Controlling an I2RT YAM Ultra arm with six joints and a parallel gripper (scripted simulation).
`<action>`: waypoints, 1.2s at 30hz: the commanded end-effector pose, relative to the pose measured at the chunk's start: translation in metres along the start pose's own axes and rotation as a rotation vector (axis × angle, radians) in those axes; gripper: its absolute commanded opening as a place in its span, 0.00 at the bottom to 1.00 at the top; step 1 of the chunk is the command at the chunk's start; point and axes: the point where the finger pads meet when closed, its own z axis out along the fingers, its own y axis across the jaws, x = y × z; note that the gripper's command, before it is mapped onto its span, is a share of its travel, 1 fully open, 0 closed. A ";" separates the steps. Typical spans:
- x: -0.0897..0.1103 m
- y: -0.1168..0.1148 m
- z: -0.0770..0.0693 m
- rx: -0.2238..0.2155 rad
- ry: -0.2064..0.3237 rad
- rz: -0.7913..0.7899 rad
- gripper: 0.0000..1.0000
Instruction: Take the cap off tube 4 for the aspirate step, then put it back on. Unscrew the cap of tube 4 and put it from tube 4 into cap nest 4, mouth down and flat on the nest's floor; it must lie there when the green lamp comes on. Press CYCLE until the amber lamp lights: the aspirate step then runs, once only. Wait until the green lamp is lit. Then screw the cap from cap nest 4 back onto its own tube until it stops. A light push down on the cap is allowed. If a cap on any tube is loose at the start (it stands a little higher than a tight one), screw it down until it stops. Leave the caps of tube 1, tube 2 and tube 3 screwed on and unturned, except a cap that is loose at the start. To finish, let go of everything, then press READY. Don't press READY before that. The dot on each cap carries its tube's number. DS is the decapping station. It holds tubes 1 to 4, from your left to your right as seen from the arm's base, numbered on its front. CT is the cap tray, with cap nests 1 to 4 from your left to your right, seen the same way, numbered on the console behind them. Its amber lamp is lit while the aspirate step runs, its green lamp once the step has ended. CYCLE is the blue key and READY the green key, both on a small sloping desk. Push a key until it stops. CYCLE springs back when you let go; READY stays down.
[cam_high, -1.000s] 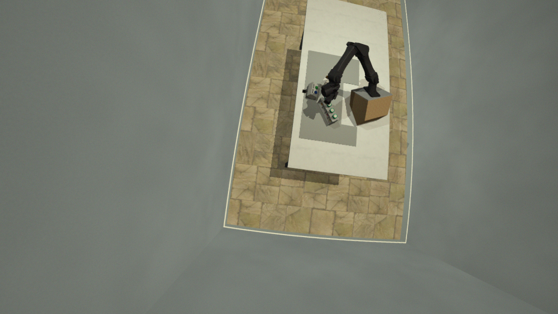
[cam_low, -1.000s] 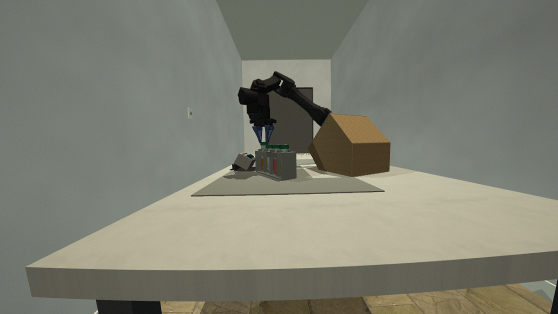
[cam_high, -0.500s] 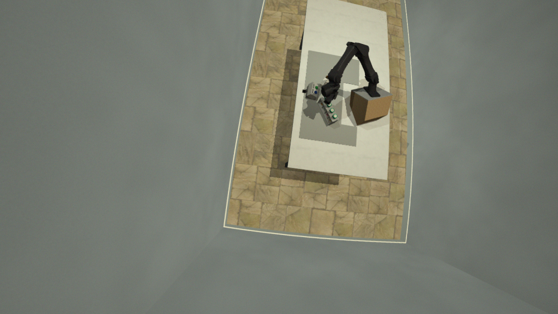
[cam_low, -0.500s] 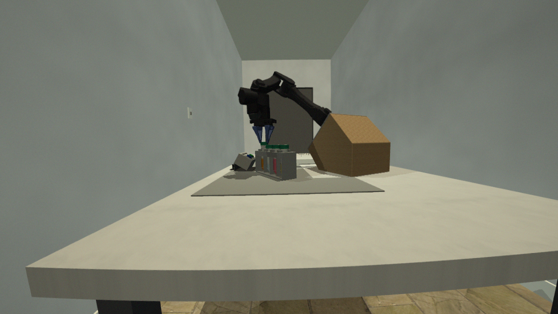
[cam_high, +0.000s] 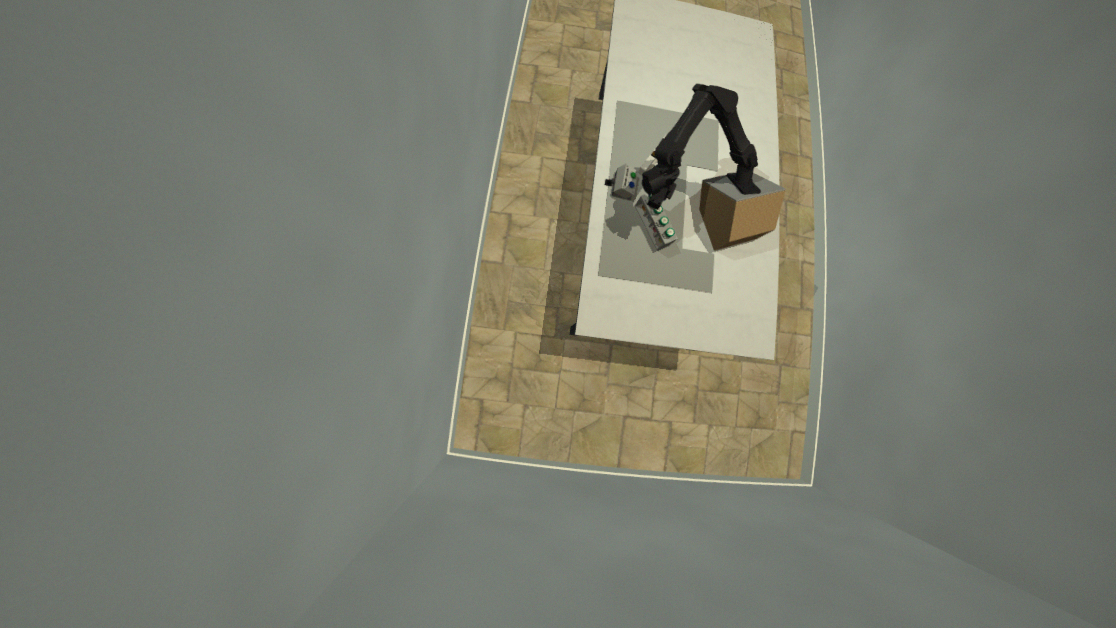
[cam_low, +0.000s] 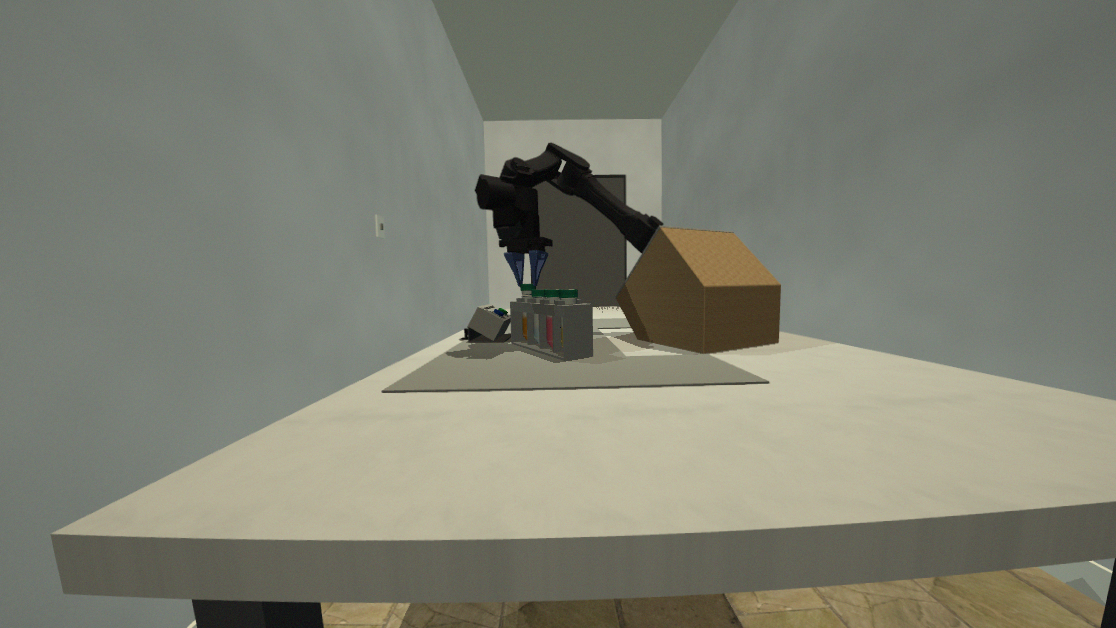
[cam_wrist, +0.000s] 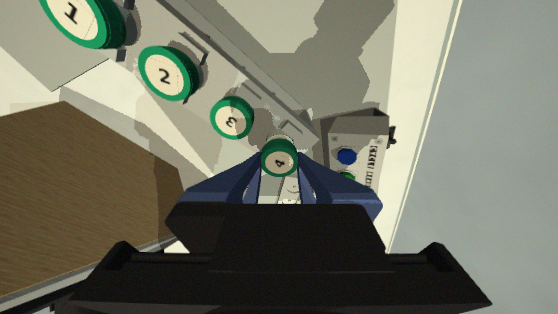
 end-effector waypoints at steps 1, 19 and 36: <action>-0.008 -0.010 -0.016 0.027 -0.037 0.013 0.00; -0.008 -0.011 -0.018 0.030 -0.044 0.024 0.00; -0.009 -0.012 -0.019 0.034 -0.050 0.031 0.00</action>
